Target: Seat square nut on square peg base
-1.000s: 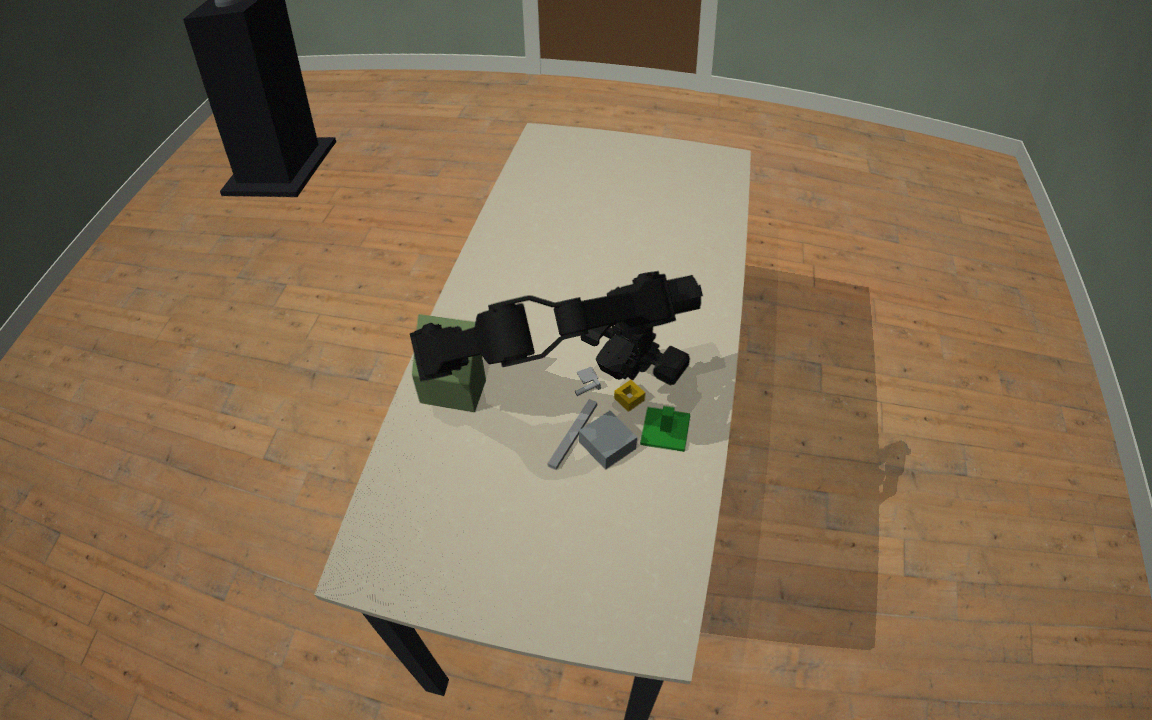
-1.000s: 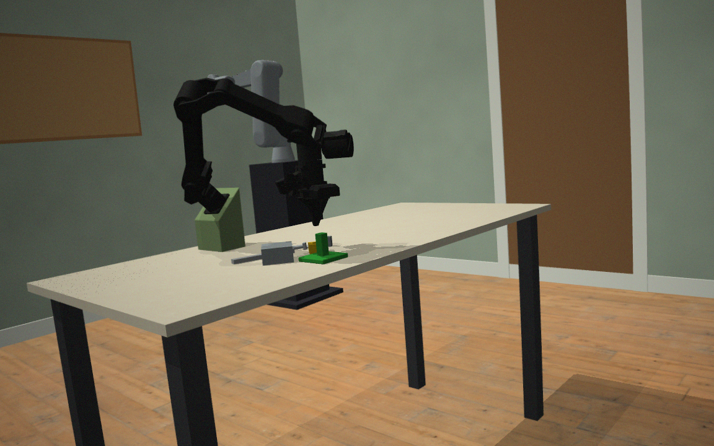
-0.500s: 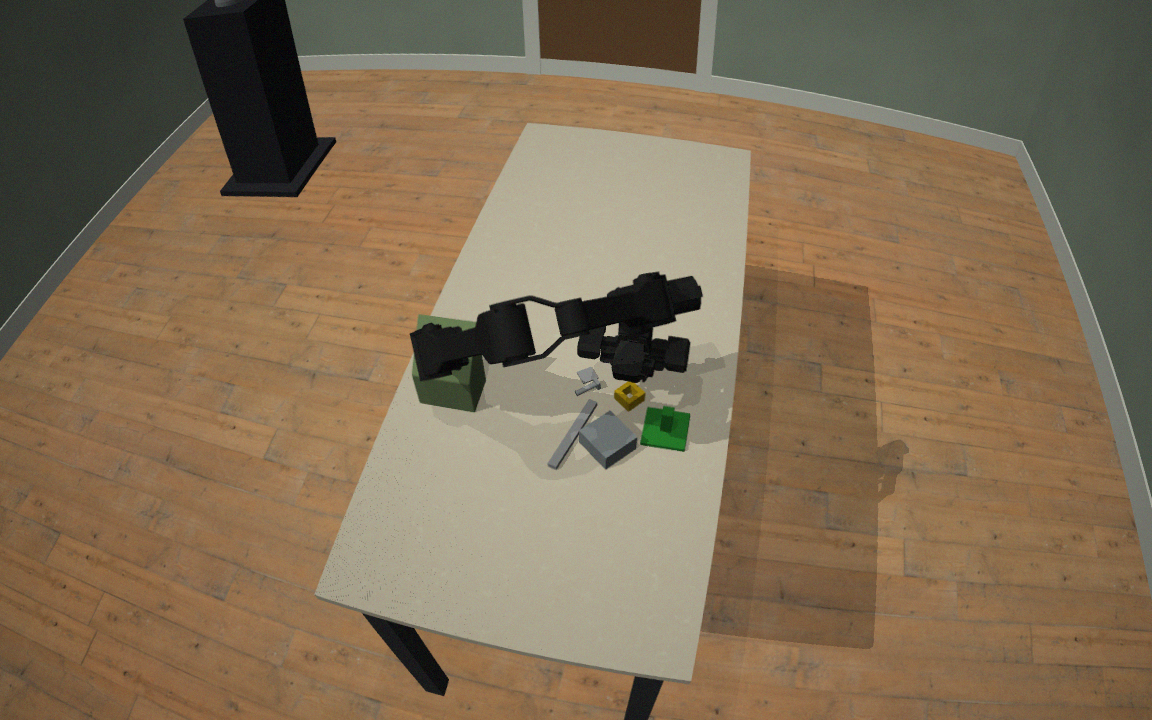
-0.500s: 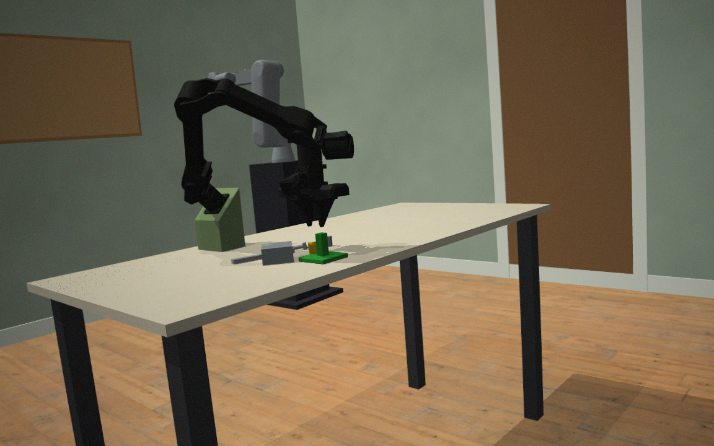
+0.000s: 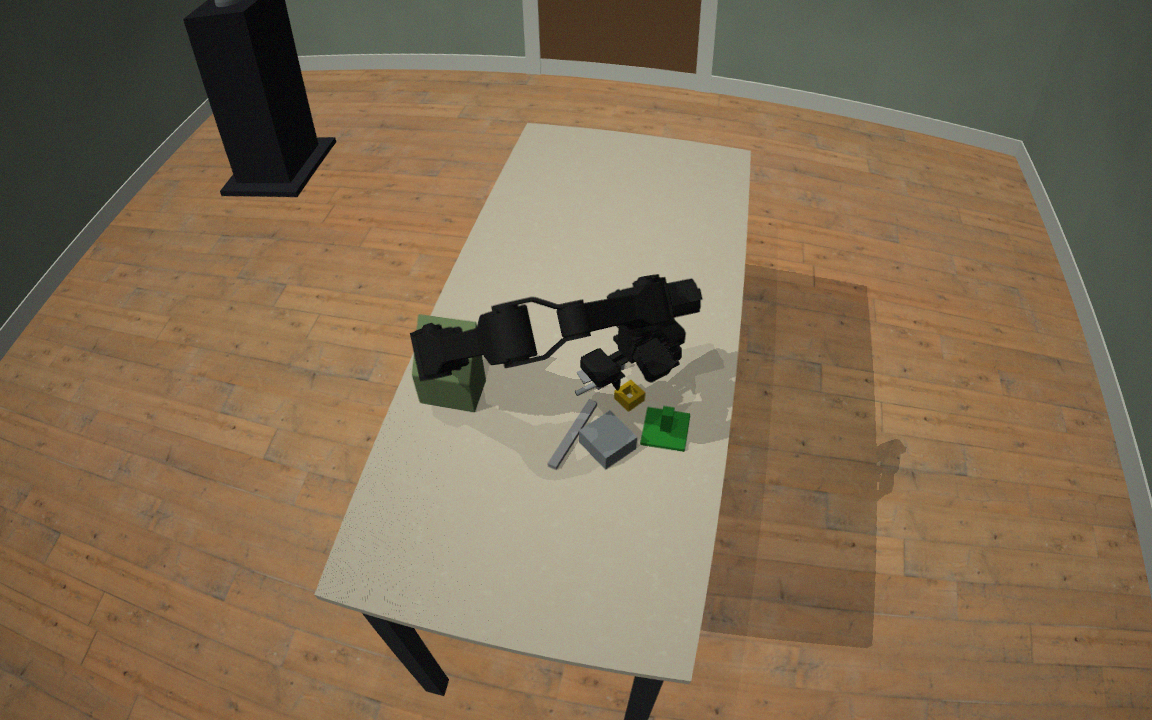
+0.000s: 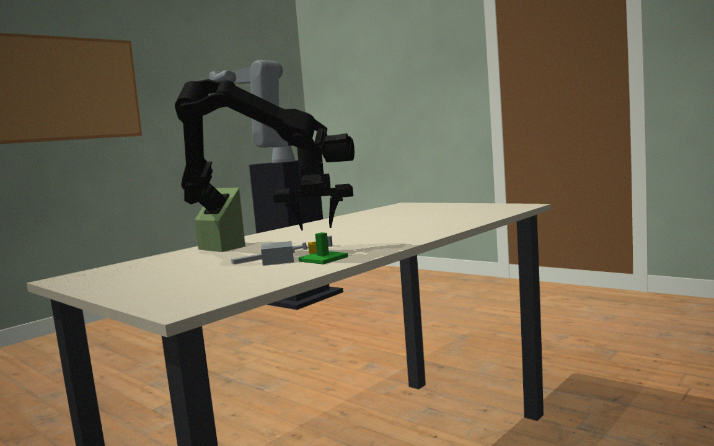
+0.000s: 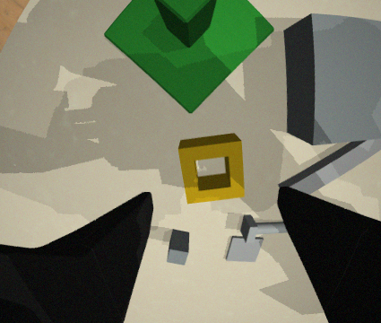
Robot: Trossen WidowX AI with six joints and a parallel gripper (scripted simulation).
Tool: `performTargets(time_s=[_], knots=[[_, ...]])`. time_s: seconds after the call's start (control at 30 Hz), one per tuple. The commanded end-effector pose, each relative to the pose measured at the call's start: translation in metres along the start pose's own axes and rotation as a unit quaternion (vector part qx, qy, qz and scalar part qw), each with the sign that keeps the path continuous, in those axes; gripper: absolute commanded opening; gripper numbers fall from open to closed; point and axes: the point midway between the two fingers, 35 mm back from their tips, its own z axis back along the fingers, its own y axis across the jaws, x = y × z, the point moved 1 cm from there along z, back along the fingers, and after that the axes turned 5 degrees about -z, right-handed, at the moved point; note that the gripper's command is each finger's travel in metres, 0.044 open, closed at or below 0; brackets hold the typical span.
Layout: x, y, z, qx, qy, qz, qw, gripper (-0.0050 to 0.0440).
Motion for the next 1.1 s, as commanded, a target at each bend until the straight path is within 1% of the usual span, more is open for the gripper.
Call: performTargets(time_s=[0.0,0.23,0.3,0.37,0.43,0.67,0.97,1.03,1.07], knots=[[0.003,0.000,0.002,0.011,-0.001,0.042,0.999,0.0320],[0.003,0.000,0.001,0.011,-0.001,0.042,0.999,0.0320],[0.003,0.000,-0.007,0.011,-0.001,0.042,0.999,0.0320],[0.003,0.000,-0.020,0.011,-0.001,0.042,0.999,0.0320],[0.003,0.000,-0.026,0.010,-0.001,0.042,0.999,0.0320],[0.003,0.000,-0.038,0.010,-0.002,0.042,0.999,0.0320],[0.003,0.000,-0.046,0.010,-0.002,0.042,0.999,0.0320],[0.003,0.000,-0.046,0.010,-0.002,0.042,0.999,0.0272],[0.003,0.000,-0.046,0.010,-0.002,0.042,0.999,0.0265]])
